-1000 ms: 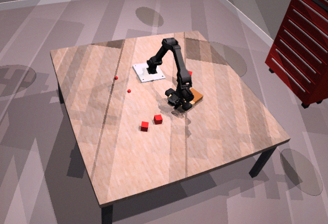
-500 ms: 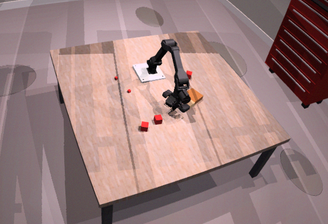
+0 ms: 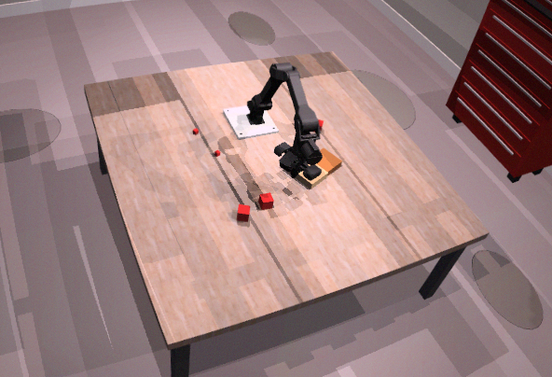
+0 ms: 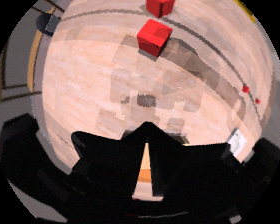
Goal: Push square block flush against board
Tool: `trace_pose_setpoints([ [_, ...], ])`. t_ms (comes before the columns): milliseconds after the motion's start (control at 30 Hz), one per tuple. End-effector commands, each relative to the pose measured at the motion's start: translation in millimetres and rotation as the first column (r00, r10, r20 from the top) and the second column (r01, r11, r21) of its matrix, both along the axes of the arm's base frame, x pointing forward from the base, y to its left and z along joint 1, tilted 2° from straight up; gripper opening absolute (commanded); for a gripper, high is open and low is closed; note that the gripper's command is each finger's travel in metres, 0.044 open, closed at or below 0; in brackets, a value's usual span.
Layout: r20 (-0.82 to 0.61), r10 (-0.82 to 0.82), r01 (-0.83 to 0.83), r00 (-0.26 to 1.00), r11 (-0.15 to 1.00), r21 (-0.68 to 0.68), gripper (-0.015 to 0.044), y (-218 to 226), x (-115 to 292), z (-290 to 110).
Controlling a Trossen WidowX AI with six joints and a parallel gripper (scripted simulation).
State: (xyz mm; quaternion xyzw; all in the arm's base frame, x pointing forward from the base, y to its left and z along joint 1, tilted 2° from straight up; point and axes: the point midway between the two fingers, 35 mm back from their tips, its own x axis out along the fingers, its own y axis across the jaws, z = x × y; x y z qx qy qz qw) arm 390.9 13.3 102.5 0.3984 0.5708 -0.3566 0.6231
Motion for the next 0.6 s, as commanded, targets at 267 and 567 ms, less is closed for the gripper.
trace_pose_setpoints([
  [267, 0.003, 0.22, -0.219, 0.976, 0.975, -0.018, 0.0, 20.3, 6.5, 5.2],
  [567, -0.005, 0.505, -0.504, 0.863, 0.863, -0.041, 0.0, 49.6, 13.5, 7.1],
])
